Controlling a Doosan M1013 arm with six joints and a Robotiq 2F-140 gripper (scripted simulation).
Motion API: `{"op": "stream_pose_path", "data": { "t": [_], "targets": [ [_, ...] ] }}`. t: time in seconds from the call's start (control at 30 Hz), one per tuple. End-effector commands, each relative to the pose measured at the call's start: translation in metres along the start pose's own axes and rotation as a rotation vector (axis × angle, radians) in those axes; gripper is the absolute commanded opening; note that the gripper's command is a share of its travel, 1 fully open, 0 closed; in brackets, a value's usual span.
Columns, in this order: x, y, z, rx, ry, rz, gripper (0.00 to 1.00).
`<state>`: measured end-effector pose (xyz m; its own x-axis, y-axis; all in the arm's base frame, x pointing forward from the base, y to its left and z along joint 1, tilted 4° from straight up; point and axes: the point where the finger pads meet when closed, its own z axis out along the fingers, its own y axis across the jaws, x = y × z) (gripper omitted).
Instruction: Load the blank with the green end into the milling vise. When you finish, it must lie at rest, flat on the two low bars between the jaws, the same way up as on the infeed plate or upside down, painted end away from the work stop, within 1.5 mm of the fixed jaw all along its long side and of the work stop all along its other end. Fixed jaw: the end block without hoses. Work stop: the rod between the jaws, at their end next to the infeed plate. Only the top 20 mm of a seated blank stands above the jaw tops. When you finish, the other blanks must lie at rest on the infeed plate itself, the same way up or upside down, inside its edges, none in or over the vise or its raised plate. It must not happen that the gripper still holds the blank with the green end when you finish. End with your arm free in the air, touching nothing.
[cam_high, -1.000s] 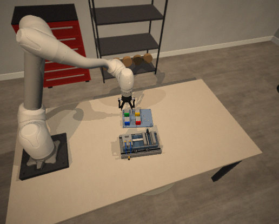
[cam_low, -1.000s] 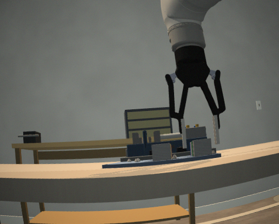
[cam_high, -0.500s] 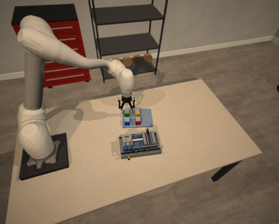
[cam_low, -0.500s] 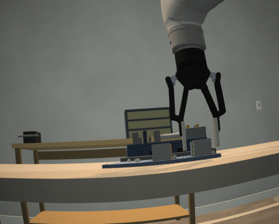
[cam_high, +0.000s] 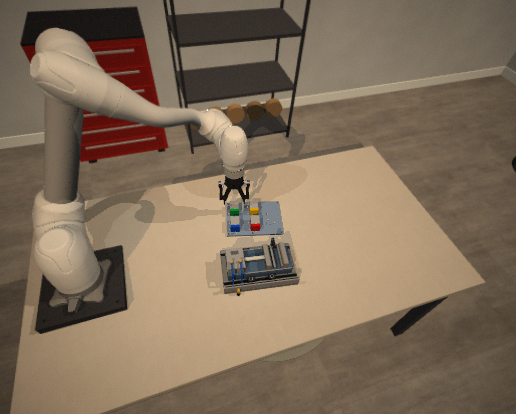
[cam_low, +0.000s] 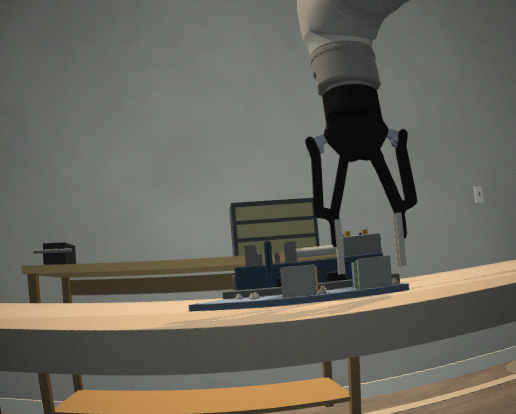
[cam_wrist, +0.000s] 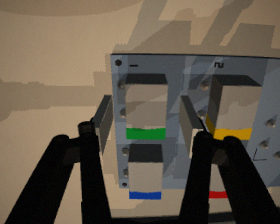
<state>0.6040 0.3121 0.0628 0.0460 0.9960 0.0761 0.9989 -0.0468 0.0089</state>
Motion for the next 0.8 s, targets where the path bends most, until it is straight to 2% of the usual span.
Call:
{"op": "stream_pose_path", "data": {
  "t": [0.0,0.77],
  "targets": [
    [0.0,0.0,-0.0003,0.0,0.0,0.0,0.46],
    [0.0,0.0,-0.004,0.0,0.0,0.0,0.46]
  ]
}}
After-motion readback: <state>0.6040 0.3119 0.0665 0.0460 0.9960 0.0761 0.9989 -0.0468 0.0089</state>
